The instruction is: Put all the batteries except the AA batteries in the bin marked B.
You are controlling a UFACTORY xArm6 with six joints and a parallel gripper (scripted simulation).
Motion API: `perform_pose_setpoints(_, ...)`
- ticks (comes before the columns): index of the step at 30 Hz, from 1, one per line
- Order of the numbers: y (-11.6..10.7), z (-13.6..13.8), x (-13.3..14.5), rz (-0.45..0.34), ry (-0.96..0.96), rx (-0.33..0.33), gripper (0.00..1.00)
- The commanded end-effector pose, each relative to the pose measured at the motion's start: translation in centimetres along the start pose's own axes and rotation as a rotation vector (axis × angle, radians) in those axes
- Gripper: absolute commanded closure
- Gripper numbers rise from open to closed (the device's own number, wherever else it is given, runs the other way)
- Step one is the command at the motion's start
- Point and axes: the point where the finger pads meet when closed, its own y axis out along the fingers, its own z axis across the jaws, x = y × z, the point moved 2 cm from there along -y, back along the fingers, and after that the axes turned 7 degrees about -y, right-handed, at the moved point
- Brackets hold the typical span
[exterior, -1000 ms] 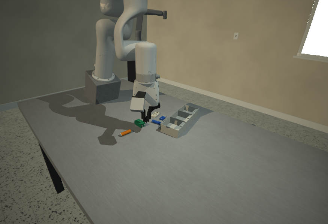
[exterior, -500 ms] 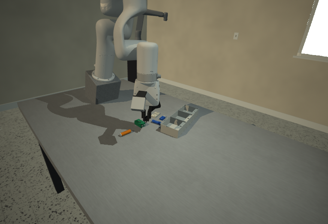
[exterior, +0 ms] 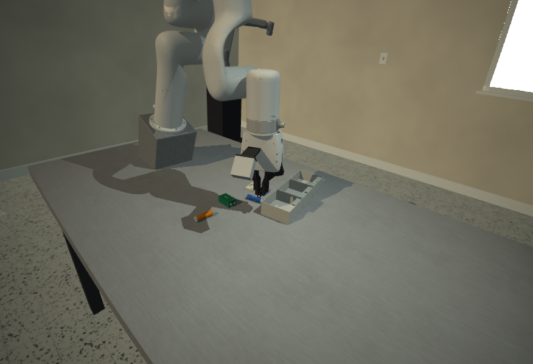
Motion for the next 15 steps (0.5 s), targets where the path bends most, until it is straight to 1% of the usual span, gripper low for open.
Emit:
perform_pose_setpoints(1, 0.0, -2.9, 0.8, 0.021, 0.155, 0.013, 1.00)
perform_pose_setpoints(3, 0.1, -4.0, 1.2, 0.018, 0.217, 0.008, 1.00)
perform_pose_setpoints(6, 0.1, -5.6, 1.7, 0.029, 0.303, 0.017, 1.00)
perform_pose_setpoints(15, 0.1, -5.8, 1.7, 0.033, 0.317, 0.021, 1.00)
